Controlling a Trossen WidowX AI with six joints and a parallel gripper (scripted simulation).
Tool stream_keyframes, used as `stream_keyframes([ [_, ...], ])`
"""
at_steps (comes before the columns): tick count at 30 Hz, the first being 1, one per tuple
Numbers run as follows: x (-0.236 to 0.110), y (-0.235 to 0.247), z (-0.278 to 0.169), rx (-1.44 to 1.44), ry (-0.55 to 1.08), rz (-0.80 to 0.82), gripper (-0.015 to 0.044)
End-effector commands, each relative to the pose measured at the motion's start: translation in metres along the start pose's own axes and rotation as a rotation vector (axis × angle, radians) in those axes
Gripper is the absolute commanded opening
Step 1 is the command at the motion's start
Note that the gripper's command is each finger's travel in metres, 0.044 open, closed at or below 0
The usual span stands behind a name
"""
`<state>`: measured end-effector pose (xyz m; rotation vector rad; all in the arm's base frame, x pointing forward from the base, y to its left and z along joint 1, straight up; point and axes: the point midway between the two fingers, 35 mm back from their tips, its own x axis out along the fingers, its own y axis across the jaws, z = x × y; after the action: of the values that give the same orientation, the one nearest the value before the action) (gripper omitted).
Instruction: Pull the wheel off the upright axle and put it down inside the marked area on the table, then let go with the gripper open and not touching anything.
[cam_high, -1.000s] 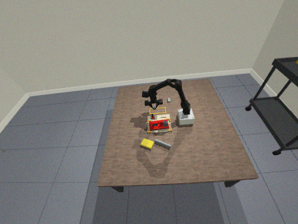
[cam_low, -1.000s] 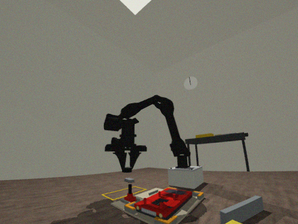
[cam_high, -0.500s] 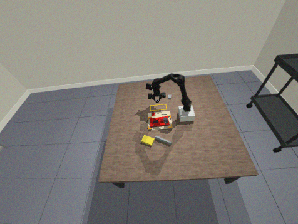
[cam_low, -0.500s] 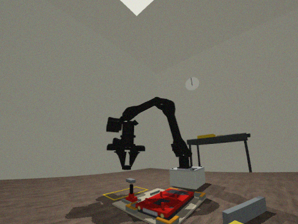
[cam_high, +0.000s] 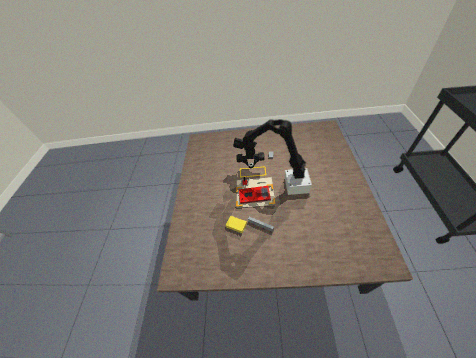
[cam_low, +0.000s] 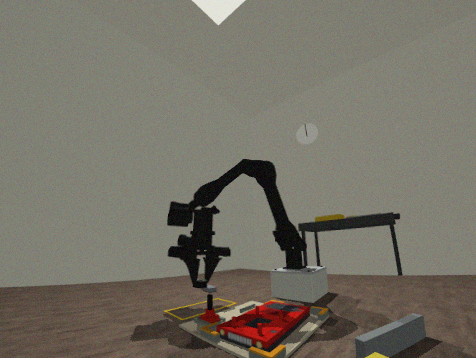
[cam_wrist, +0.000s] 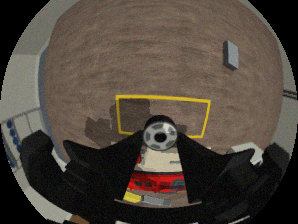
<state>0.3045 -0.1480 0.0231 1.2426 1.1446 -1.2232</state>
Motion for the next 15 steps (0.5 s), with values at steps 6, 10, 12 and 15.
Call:
stream_keyframes([
  [6, 0.059, -0.007, -0.003, -0.006, 0.005, -0.013, 0.0000],
  [10, 0.060, -0.007, -0.003, -0.006, 0.005, -0.013, 0.0000],
  [12, 0.056, -0.007, -0.003, 0.000, 0.008, -0.019, 0.0026],
  [15, 0.056, -0.007, -0.003, 0.000, 0.008, -0.019, 0.0105],
])
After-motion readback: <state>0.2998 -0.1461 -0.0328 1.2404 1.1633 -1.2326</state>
